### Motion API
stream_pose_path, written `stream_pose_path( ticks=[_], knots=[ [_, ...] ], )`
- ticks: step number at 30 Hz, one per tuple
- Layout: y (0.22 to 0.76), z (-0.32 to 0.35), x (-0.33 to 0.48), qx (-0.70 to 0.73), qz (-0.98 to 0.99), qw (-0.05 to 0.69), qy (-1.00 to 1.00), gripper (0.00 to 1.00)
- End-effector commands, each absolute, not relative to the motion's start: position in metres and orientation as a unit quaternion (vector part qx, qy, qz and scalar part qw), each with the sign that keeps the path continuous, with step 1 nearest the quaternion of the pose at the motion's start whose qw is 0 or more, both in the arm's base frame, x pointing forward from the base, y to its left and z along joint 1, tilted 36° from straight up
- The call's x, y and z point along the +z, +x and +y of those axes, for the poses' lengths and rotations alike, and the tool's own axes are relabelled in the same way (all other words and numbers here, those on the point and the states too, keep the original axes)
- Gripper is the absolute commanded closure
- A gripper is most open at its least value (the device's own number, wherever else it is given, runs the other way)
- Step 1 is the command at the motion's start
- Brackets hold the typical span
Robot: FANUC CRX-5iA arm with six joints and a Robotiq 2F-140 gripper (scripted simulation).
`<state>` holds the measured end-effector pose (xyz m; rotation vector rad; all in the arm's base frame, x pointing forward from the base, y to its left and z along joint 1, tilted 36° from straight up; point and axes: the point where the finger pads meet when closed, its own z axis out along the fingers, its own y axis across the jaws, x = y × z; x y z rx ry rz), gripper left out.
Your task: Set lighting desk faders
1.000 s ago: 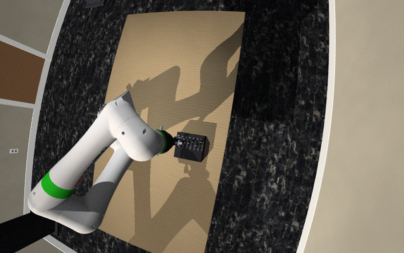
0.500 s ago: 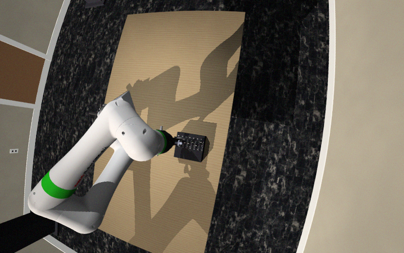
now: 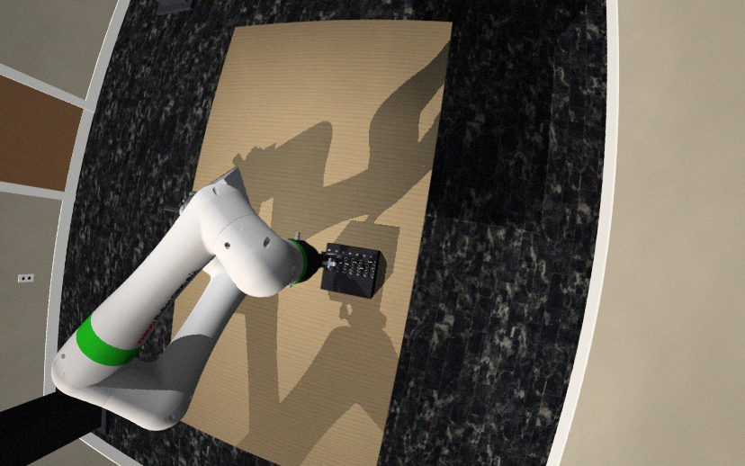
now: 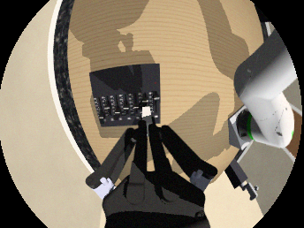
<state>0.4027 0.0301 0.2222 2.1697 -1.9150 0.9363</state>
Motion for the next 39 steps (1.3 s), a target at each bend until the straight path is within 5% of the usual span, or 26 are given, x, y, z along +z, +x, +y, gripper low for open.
stream_pose_path(
  ticks=[1,39],
  knots=[
    [0.4028,0.0303,0.2223,0.308,-0.629,0.05,0.712,1.0],
    [0.4072,0.0249,0.2129,0.308,-0.629,0.05,0.712,1.0]
  ],
)
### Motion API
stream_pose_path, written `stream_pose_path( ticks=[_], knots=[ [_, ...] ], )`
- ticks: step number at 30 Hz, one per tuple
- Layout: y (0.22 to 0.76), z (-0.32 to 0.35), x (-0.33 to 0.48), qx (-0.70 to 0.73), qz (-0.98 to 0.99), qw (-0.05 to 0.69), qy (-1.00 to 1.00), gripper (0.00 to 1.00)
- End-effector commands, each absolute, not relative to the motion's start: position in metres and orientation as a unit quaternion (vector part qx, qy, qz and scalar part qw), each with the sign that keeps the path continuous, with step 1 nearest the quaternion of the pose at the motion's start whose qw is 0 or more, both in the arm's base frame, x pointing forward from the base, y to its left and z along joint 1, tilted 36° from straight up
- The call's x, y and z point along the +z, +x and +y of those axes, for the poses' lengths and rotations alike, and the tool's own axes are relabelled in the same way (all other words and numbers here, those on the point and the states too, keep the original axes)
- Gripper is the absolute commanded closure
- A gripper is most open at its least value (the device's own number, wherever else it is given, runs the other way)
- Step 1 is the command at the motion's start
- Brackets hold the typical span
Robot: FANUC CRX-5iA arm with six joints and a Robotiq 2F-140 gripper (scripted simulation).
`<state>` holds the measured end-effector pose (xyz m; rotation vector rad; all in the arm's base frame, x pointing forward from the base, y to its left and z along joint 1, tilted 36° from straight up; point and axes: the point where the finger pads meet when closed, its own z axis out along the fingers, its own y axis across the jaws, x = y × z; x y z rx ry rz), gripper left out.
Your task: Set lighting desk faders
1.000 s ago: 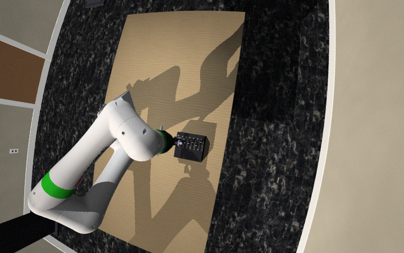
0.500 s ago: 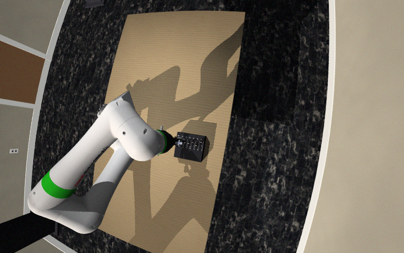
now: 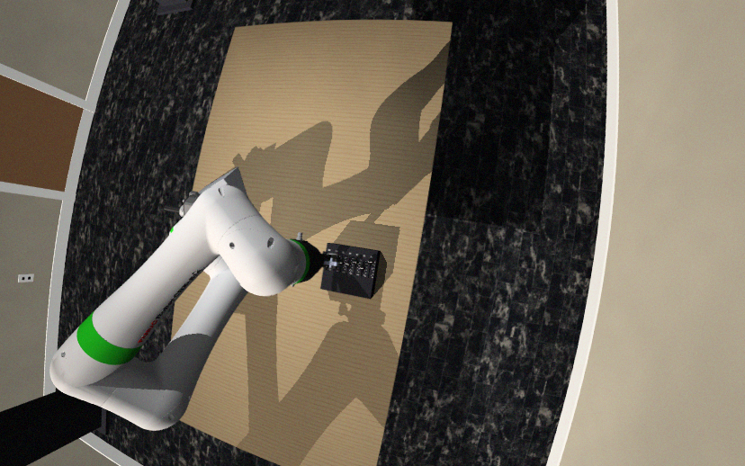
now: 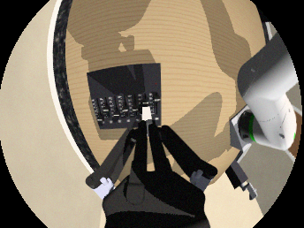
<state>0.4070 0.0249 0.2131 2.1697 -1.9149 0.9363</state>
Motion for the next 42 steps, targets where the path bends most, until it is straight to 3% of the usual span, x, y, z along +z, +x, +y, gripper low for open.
stream_pose_path(
  ticks=[1,42],
  knots=[
    [0.4072,0.0248,0.2127,0.308,-0.629,0.05,0.712,1.0],
    [0.4074,0.0181,0.2165,0.308,-0.629,0.05,0.712,1.0]
  ],
)
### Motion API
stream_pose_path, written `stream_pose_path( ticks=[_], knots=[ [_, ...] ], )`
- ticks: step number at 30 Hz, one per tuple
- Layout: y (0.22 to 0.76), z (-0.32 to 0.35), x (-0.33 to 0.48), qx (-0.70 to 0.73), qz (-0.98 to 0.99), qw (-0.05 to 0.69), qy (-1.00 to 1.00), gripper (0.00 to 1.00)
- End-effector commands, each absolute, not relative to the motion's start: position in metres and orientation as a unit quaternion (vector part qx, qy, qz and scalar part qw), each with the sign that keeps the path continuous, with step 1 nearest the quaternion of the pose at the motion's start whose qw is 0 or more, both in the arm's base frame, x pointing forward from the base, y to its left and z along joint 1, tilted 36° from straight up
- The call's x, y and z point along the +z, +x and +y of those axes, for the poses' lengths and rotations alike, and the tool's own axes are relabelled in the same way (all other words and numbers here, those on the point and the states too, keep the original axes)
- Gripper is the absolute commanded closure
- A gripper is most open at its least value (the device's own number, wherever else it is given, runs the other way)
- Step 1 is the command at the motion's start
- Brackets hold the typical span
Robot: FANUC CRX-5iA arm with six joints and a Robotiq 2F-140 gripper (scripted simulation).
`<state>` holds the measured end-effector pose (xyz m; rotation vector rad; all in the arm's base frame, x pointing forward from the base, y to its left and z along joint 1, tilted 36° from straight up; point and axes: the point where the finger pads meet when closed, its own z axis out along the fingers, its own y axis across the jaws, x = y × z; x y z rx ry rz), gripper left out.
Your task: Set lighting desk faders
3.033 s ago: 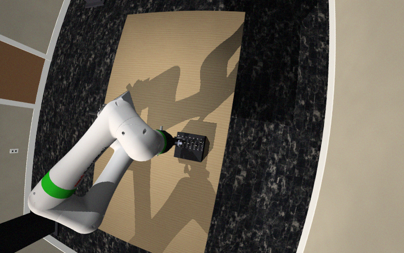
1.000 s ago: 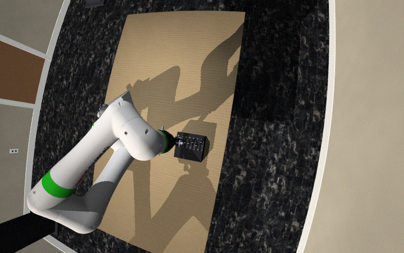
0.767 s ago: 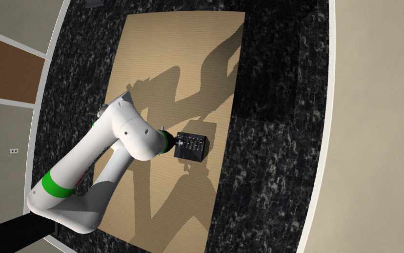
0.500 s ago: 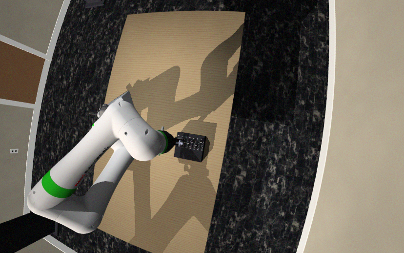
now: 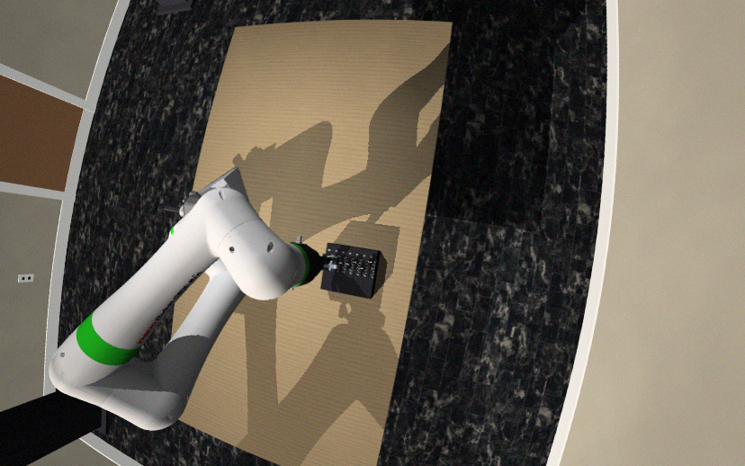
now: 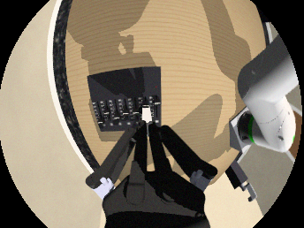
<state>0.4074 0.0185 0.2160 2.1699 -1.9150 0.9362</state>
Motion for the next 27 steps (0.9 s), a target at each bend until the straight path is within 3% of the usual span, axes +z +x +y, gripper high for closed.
stream_pose_path(
  ticks=[1,27],
  knots=[
    [0.4074,0.0175,0.2169,0.308,-0.629,0.05,0.712,1.0],
    [0.4077,0.0082,0.2222,0.308,-0.629,0.05,0.712,1.0]
  ],
)
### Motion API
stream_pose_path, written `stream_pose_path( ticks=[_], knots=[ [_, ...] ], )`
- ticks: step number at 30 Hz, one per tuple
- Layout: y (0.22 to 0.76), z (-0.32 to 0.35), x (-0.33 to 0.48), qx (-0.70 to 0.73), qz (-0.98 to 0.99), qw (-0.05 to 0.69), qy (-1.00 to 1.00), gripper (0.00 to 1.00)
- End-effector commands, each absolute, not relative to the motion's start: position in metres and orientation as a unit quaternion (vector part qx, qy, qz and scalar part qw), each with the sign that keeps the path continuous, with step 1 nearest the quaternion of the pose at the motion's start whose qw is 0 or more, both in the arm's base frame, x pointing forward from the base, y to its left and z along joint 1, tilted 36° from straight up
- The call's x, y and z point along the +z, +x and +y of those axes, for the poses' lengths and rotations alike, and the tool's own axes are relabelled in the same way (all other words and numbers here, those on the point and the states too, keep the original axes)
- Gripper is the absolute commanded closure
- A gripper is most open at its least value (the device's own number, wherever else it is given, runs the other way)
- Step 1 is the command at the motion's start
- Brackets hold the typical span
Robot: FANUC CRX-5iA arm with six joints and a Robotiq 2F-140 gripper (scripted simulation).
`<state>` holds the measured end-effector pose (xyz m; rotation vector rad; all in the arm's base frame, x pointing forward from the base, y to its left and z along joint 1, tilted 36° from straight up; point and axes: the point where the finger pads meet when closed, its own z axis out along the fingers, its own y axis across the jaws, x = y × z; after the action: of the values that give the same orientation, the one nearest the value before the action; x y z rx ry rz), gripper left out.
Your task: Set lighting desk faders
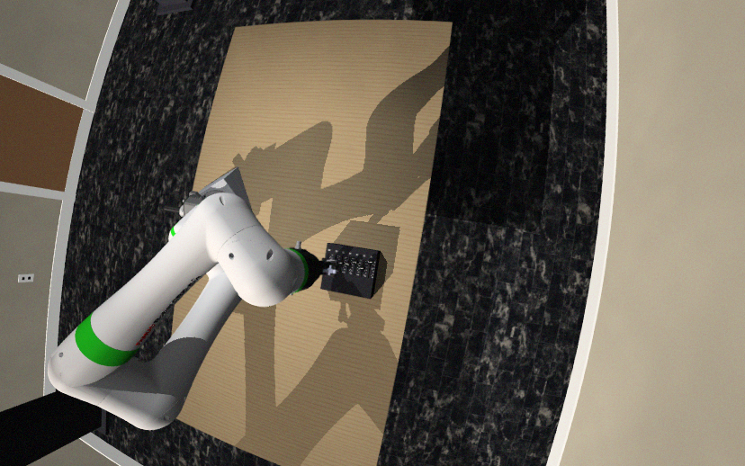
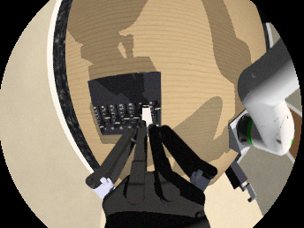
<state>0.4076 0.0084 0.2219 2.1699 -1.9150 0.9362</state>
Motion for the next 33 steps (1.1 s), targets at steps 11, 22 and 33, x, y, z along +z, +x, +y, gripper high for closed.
stream_pose_path(
  ticks=[11,22,33],
  knots=[
    [0.4077,0.0079,0.2224,0.308,-0.629,0.05,0.712,1.0],
    [0.4077,0.0079,0.2224,0.308,-0.629,0.05,0.712,1.0],
    [0.4076,0.0105,0.2209,0.308,-0.629,0.05,0.712,1.0]
  ],
)
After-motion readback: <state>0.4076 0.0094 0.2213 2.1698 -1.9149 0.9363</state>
